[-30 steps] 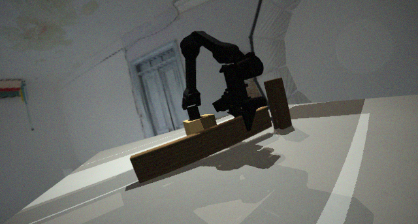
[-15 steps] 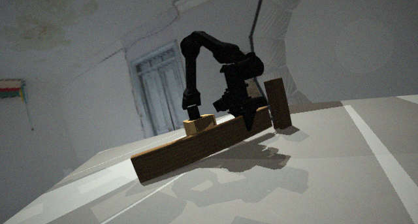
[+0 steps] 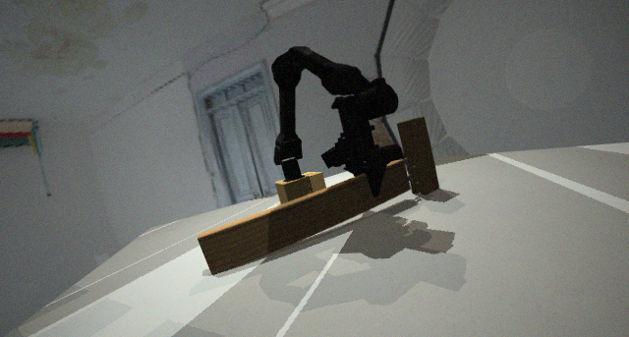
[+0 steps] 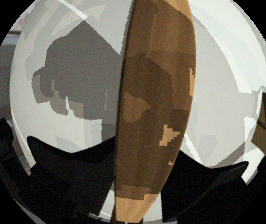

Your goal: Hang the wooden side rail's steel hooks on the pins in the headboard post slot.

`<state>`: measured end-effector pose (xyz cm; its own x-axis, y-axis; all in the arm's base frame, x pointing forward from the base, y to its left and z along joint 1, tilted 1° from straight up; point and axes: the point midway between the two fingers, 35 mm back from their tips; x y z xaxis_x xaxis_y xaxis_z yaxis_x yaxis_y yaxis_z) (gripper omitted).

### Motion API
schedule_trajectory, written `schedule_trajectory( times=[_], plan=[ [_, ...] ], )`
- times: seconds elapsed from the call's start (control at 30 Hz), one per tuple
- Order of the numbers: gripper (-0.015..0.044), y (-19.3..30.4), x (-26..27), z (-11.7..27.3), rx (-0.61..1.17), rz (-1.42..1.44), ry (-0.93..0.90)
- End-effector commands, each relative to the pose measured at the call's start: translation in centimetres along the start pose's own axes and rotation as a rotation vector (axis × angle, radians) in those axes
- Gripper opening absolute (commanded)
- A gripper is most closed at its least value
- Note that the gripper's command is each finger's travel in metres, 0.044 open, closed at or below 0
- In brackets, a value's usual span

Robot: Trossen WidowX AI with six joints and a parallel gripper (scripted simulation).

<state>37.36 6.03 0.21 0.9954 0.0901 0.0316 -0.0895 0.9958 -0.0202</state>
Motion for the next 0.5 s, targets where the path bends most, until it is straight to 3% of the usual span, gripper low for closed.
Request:
schedule_trajectory(
  times=[0.0,0.47],
  plan=[
    [0.0,0.13,0.23,0.22,0.002,-0.003,-0.007],
    [0.0,0.3,0.08,0.07,0.002,-0.003,-0.007]
  ],
)
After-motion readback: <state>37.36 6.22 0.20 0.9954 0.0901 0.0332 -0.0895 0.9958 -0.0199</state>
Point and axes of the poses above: the point midway between the two fingers, 35 mm back from their tips, its own z axis back along the fingers, its own x axis across the jaws, y = z × x, and after that the axes turned 5 degrees about z, right-handed
